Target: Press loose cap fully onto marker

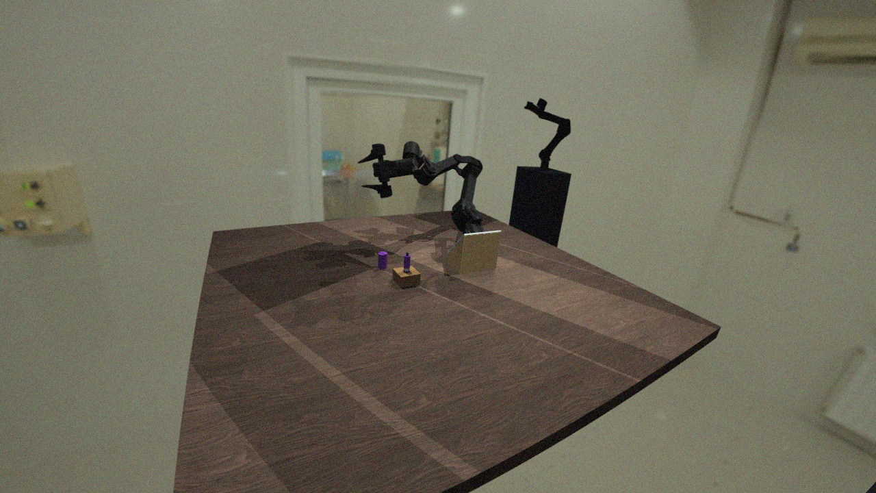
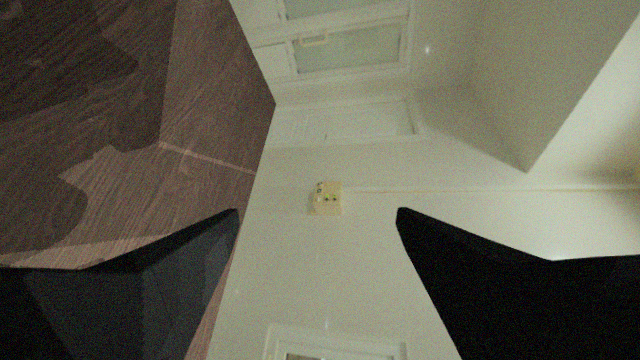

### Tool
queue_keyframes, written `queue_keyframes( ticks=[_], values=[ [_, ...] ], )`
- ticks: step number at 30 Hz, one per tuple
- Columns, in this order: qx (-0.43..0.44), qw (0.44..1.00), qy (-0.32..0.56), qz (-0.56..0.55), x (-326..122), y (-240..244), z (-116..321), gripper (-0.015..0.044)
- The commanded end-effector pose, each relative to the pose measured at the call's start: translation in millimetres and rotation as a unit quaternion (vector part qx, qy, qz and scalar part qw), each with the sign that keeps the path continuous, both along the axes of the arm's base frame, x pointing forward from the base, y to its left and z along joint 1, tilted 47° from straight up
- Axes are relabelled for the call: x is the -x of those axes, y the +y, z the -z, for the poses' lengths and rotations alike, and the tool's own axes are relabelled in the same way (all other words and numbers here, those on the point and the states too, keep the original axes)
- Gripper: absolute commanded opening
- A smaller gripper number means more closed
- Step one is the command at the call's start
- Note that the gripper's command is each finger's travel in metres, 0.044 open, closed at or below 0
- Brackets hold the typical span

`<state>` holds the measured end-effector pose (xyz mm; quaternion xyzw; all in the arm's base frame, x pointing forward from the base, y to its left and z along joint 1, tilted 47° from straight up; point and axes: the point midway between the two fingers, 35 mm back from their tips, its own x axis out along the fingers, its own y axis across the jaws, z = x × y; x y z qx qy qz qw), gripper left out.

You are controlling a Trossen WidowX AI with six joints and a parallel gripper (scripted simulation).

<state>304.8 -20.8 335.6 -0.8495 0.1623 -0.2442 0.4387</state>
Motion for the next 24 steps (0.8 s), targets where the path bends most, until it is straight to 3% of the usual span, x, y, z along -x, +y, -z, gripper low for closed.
queue_keyframes(
  ticks=[1,6,14,24],
  values=[
    [-0.005,1.0,0.001,-0.002,-1.5,0.6,1.2,0.0374],
    [-0.147,0.988,0.027,-0.048,-36.2,16.5,35.2,0.0253],
    [-0.408,0.91,0.062,-0.027,-71.9,39.5,107.7,0.0253],
    [-0.634,0.757,0.015,0.155,-67.0,50.1,187.3,0.0253]
  ],
)
